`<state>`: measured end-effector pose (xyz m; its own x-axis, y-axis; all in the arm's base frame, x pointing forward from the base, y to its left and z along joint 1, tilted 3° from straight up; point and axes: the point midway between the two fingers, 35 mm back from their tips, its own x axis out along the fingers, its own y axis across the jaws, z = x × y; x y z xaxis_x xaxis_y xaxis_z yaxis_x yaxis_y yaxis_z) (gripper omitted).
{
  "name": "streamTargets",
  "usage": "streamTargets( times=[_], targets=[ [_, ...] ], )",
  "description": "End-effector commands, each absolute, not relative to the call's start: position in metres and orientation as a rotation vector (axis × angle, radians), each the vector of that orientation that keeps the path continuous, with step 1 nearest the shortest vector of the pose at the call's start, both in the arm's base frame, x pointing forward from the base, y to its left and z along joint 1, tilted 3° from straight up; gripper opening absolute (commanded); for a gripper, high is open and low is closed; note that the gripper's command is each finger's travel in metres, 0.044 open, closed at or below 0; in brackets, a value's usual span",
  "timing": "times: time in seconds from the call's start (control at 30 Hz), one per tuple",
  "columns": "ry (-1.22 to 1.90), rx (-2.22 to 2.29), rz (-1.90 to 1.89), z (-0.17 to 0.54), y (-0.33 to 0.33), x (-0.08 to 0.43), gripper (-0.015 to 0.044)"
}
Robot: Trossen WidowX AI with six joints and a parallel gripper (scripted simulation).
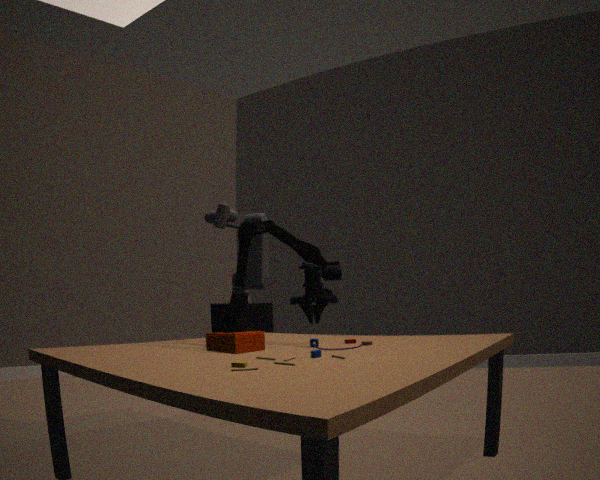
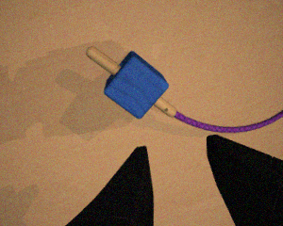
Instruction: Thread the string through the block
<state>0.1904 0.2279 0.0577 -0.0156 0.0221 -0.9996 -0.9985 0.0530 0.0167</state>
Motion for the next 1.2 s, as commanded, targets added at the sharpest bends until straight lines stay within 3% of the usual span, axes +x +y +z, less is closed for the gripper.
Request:
streamTargets(
  times=[0.0,0.47,0.97,1.17],
  targets=[
    [1.482,-0.61,0.676,0.06,0.239,0.182,0.0124],
    [1.605,0.059,0.001,0.061,0.251,0.171,0.0124],
    [1.521,0.687,-0.653,0.061,0.26,0.161,0.0124],
    [1.513,0.716,-0.684,0.061,0.26,0.161,0.0124]
  ],
)
